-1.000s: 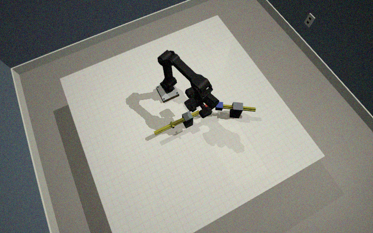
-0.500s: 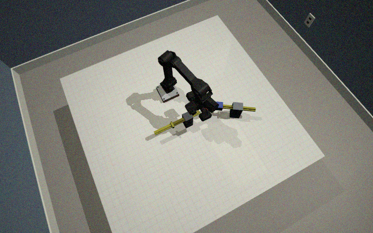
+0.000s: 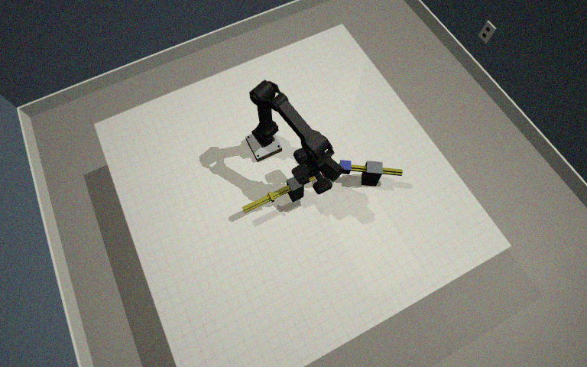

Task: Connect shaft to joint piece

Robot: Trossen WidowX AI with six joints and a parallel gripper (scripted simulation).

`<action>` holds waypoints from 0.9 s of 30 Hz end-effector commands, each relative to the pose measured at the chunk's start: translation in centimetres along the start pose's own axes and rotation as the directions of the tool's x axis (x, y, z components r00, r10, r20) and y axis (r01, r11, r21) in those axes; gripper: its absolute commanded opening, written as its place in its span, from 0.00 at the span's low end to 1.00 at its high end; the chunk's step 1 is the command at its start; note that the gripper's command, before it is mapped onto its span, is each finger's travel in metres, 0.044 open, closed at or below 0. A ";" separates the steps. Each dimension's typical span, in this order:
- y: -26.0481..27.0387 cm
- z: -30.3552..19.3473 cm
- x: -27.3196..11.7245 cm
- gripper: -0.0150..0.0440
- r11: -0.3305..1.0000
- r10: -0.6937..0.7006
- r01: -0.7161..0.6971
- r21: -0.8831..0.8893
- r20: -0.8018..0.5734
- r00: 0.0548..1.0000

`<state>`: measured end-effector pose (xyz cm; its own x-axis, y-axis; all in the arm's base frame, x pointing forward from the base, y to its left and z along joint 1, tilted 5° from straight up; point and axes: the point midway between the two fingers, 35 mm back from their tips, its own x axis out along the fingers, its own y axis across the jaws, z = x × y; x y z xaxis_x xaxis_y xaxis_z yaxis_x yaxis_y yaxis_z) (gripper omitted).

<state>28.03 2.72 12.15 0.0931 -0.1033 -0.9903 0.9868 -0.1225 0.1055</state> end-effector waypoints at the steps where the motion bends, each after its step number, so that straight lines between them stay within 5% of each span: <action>1: 0.1 -1.4 0.1 1.00 1.000 -0.001 0.001 -0.002 0.003 1.000; 13: -0.2 -6.3 -0.3 1.00 1.000 -0.001 0.001 0.000 -0.001 1.000; 27: -0.1 -6.5 1.5 1.00 1.000 -0.001 0.001 0.000 0.000 1.000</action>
<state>29.04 9.12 10.84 0.1014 -0.0948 -0.9903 0.9865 -0.1192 0.1124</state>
